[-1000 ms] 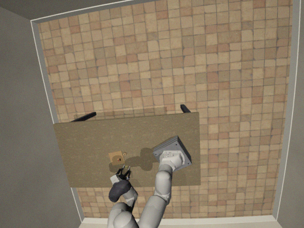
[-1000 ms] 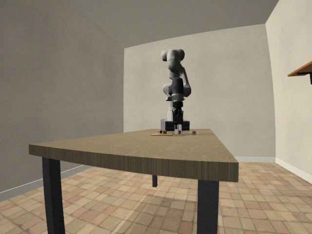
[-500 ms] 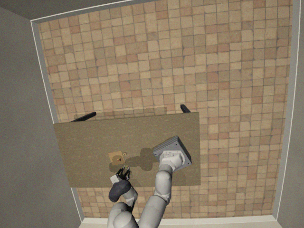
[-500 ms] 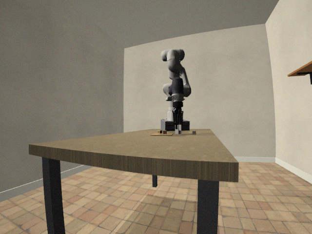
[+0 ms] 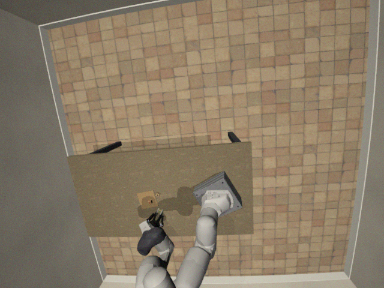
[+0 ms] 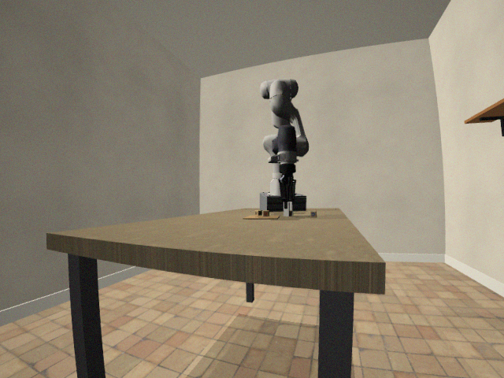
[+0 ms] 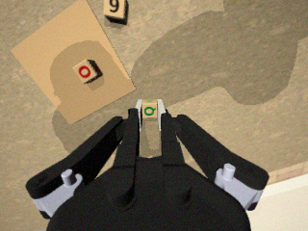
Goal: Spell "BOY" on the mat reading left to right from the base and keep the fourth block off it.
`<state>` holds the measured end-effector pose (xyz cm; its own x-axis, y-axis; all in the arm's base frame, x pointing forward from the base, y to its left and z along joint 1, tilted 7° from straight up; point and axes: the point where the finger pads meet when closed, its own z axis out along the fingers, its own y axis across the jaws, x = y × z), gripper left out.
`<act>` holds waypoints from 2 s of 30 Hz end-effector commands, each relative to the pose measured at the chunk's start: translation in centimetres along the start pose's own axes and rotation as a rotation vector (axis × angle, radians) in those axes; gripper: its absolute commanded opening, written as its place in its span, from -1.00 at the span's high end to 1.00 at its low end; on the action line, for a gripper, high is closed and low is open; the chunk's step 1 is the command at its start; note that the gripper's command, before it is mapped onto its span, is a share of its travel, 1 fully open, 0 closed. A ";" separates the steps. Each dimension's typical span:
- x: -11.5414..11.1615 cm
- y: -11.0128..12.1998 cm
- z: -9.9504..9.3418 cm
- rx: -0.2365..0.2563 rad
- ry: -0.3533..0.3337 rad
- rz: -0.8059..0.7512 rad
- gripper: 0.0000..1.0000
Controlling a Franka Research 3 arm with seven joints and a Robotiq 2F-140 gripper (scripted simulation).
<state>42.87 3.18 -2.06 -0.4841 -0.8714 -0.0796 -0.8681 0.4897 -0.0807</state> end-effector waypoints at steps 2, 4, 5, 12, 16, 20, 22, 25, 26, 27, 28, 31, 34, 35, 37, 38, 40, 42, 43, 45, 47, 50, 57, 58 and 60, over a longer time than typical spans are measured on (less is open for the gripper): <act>-0.1 -0.1 0.0 0.001 -0.002 0.003 0.74; -0.1 -0.1 0.0 0.001 -0.002 0.003 0.74; -0.1 -0.1 0.0 0.001 -0.002 0.003 0.74; -0.1 -0.1 0.0 0.001 -0.002 0.003 0.74; -0.1 -0.1 0.0 0.001 -0.002 0.003 0.74; -0.1 -0.1 0.0 0.001 -0.002 0.003 0.74; -0.1 -0.1 0.0 0.001 -0.002 0.003 0.74; -0.1 -0.1 0.0 0.001 -0.002 0.003 0.74; -0.1 -0.1 0.0 0.001 -0.002 0.003 0.74; -0.1 -0.1 0.0 0.001 -0.002 0.003 0.74; -0.1 -0.1 0.0 0.001 -0.002 0.003 0.74; -0.1 -0.1 -0.3 0.001 -0.002 0.003 0.74; -0.1 -0.1 -0.6 0.001 -0.002 0.003 0.74; -0.1 -0.1 -1.0 0.001 -0.002 0.003 0.74; -0.1 -0.1 -2.0 0.001 -0.002 0.003 0.74; -0.1 -0.1 -2.6 0.001 -0.002 0.003 0.74; -0.1 0.0 -4.1 0.001 -0.002 0.003 0.74; -0.1 0.0 -5.6 0.001 -0.002 0.003 0.74; -0.1 0.0 -6.4 0.001 -0.002 0.003 0.74; -0.1 0.0 -7.8 0.001 -0.002 0.003 0.74; -0.1 0.0 -8.9 0.001 -0.002 0.003 0.74; -0.1 0.0 -9.6 0.001 -0.002 0.003 0.74; -0.1 0.0 -10.0 0.001 -0.002 0.003 0.74; -0.1 0.0 -10.0 0.001 -0.002 0.003 0.74; -0.1 0.0 -10.0 0.001 -0.002 0.003 0.74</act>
<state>42.36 2.87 8.02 -0.5130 -0.8537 -0.0889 -0.8491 0.5200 -0.0932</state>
